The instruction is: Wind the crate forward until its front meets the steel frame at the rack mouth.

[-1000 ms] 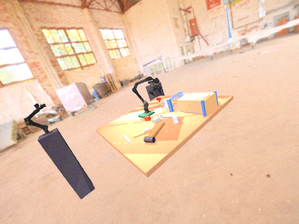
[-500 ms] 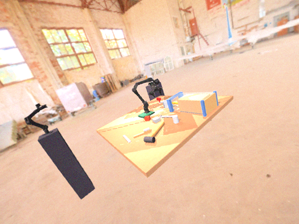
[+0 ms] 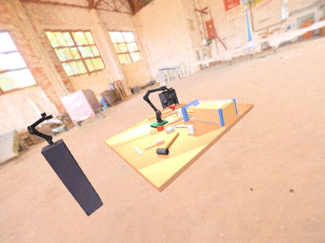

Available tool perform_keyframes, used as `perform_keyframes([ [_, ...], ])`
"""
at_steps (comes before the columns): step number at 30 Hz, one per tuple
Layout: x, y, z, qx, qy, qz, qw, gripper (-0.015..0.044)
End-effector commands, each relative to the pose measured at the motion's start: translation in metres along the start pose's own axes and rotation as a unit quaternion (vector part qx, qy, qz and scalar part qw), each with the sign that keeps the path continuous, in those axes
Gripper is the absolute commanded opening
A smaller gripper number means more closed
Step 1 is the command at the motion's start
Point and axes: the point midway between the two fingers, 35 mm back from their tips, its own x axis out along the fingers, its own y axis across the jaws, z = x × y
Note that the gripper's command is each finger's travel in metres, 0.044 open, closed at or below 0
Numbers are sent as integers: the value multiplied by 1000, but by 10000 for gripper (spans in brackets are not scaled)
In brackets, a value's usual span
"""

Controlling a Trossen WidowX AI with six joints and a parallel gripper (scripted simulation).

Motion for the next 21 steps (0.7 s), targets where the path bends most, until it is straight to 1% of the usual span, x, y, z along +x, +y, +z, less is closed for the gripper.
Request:
perform_keyframes([
  [1,7,-1,-3,2,-2,-1,1000,440],
  [19,31,-3,-14,2,-2,-1,1000,440],
  [21,27,-2,-13,0,0,-1,1000,387],
])
